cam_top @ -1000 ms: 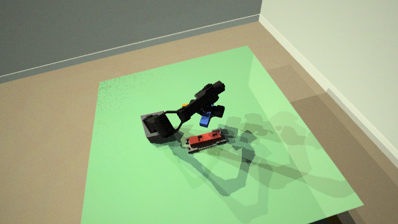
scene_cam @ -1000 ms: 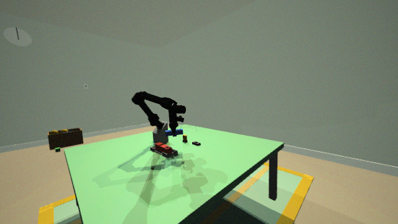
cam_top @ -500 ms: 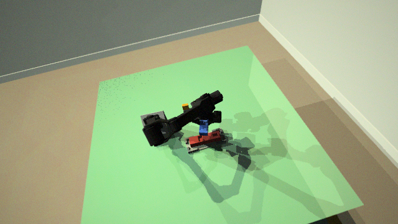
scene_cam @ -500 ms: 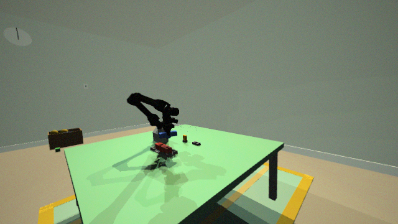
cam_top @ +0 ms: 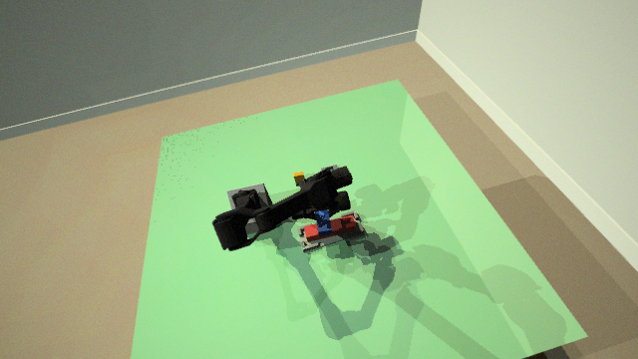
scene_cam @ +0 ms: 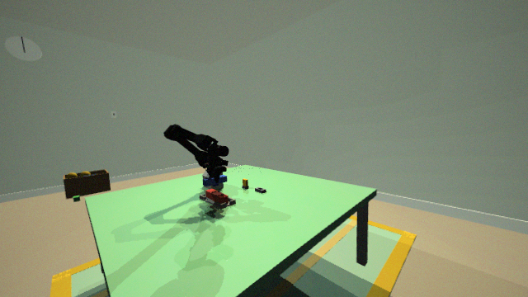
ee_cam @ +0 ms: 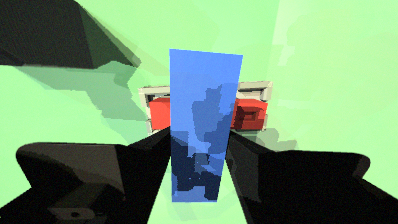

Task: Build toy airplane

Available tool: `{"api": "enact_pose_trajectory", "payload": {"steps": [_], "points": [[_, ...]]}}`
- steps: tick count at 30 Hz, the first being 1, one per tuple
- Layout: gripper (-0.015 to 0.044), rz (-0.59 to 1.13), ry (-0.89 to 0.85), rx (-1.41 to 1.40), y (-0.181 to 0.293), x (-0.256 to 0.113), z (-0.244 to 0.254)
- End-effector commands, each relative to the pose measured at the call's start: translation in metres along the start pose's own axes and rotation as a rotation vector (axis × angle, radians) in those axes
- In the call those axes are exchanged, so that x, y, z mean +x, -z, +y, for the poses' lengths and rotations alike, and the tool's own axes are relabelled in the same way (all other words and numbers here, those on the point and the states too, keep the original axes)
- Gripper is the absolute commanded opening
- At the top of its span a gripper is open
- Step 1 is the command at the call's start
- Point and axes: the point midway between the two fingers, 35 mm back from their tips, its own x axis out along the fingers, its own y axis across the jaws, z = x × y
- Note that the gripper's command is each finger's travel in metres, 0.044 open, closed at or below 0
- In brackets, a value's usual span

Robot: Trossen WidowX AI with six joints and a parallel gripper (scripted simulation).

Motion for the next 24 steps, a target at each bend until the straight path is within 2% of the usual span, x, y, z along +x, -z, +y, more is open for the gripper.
{"api": "enact_pose_trajectory", "payload": {"steps": [1,2,9,10,24], "points": [[0.0000,0.009,0.004,-0.047,0.0068,0.0016,0.0056],[0.0000,0.010,0.004,-0.050,0.0071,0.0017,0.0060],[0.0184,0.010,0.004,-0.050,0.0071,0.0018,0.0058],[0.0195,0.010,0.004,-0.050,0.0071,0.0018,0.0058],[0.0195,0.010,0.004,-0.050,0.0083,0.0019,0.0053]]}}
